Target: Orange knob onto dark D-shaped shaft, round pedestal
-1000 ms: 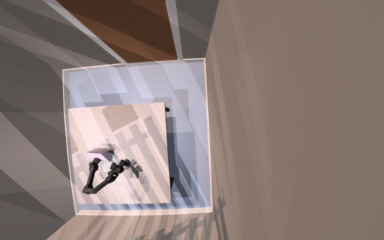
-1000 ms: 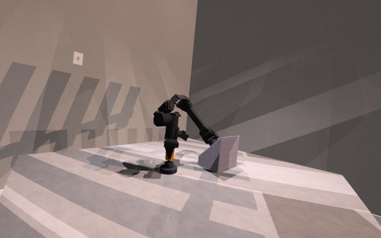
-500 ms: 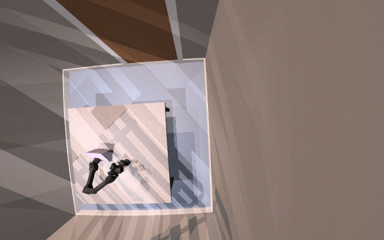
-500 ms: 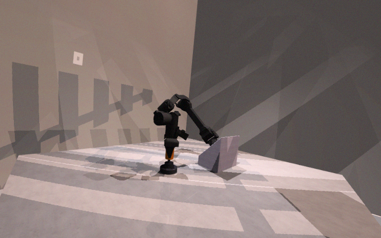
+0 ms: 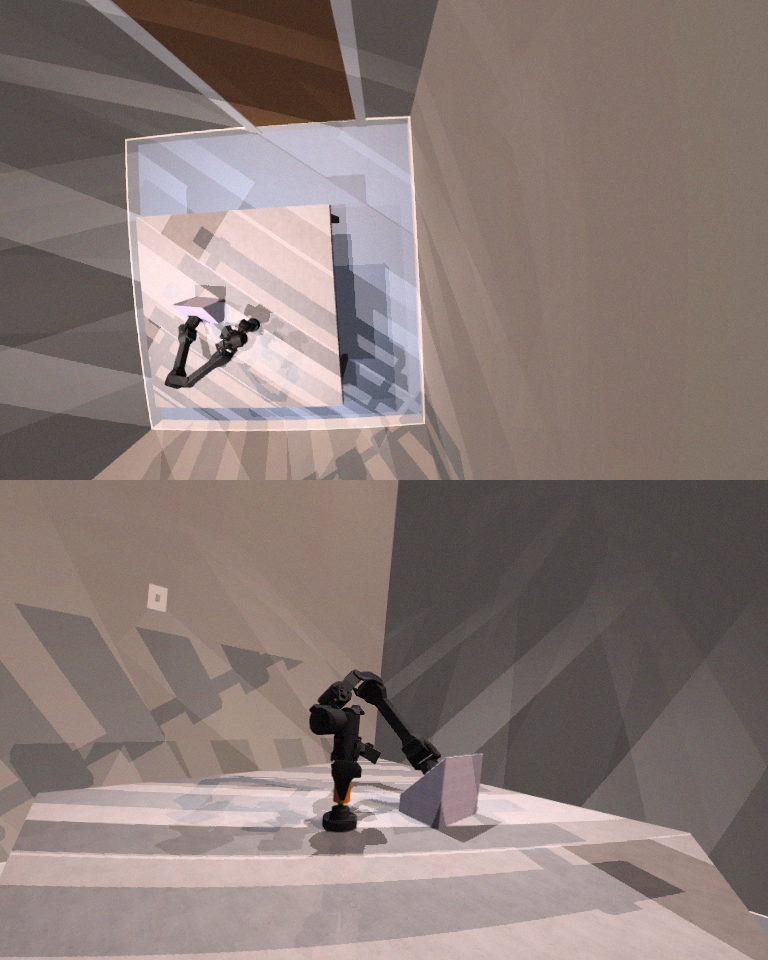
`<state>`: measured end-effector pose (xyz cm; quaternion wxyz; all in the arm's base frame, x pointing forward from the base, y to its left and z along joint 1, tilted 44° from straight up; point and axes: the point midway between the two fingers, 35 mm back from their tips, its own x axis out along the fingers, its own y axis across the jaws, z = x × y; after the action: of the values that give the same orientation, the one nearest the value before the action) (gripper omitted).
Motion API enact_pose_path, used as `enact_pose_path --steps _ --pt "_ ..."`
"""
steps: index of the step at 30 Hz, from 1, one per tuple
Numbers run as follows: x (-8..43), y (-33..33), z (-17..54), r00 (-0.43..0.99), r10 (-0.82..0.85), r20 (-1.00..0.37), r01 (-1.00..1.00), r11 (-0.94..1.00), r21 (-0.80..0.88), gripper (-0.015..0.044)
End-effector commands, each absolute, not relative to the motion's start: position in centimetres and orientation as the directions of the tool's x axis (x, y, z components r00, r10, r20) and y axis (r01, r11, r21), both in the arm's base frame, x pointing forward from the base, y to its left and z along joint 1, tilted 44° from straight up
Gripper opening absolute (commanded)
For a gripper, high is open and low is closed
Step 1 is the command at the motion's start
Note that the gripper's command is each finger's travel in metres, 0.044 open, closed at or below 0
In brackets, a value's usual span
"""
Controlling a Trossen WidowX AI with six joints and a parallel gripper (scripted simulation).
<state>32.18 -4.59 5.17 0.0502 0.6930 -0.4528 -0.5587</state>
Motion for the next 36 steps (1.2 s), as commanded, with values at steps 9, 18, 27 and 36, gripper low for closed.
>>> enact_pose_path --steps 9,18,27,36 --pt "32.20 -4.50 5.26 -0.033 -0.685 -0.728 -0.525 -0.608 0.596 0.0000" --pt "32.20 -4.67 5.10 -0.033 -0.685 -0.728 -0.525 -0.608 0.596 0.0000" --pt "32.20 -4.72 5.05 -0.033 -0.685 -0.728 -0.525 -0.608 0.596 0.0000" --pt "32.20 -4.74 5.03 -0.033 -0.685 -0.728 -0.514 -0.613 0.600 0.0000"
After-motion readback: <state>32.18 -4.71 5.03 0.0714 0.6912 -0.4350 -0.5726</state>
